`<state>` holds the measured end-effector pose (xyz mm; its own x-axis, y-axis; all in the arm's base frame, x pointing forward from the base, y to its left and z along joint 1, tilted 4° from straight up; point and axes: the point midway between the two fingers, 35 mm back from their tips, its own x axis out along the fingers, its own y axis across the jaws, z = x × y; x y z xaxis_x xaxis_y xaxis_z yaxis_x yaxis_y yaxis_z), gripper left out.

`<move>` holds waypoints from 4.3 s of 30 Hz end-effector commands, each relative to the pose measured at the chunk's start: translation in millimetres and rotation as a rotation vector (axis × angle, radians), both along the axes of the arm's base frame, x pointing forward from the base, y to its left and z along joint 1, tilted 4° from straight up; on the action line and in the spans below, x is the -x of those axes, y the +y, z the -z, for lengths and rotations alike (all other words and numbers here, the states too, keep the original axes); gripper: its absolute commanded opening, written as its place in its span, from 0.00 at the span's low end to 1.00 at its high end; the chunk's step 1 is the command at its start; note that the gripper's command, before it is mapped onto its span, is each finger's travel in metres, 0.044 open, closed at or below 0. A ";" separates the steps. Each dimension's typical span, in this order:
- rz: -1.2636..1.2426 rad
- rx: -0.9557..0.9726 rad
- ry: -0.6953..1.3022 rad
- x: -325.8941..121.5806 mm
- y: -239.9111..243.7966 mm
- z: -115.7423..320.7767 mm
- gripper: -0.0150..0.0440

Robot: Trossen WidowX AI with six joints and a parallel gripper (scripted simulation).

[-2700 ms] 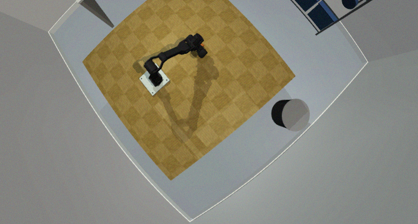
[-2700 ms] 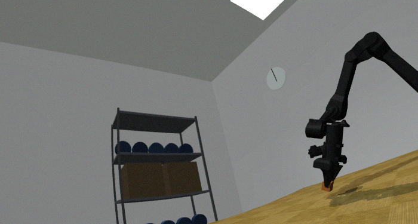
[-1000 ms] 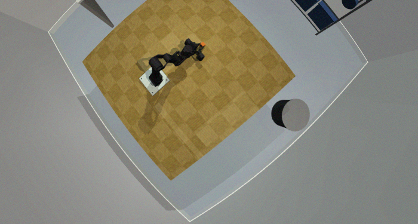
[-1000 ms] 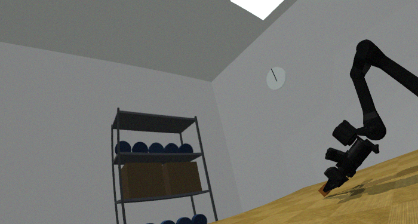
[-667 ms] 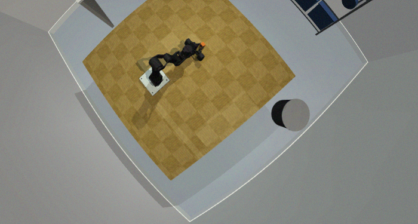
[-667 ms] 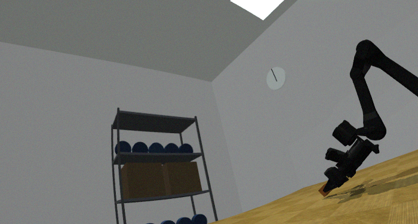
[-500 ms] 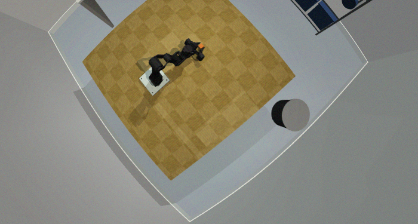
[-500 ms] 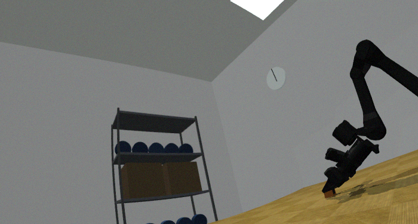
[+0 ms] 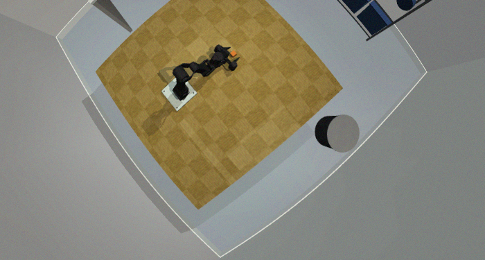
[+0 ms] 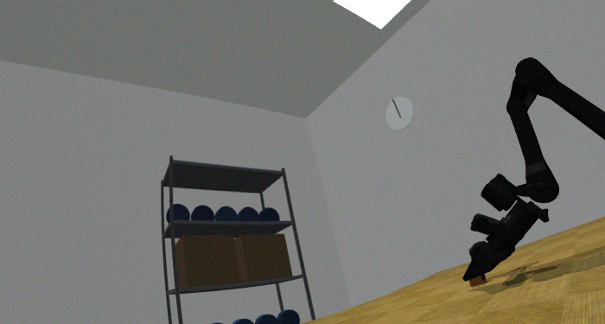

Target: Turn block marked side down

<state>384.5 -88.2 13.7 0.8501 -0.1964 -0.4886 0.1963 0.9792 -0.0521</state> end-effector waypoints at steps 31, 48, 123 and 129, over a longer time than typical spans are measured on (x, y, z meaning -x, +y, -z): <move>0.009 -0.052 0.244 -12.4 -0.5 -17.5 1.00; 0.024 -0.103 0.530 17.2 7.7 -73.6 1.00; 0.052 -0.204 1.036 -19.1 -2.1 -10.4 0.69; 0.052 -0.204 1.036 -19.1 -2.1 -10.4 0.45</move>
<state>403.5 -89.7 24.8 -0.0085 -0.0499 -0.9987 0.1960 0.9793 -0.0506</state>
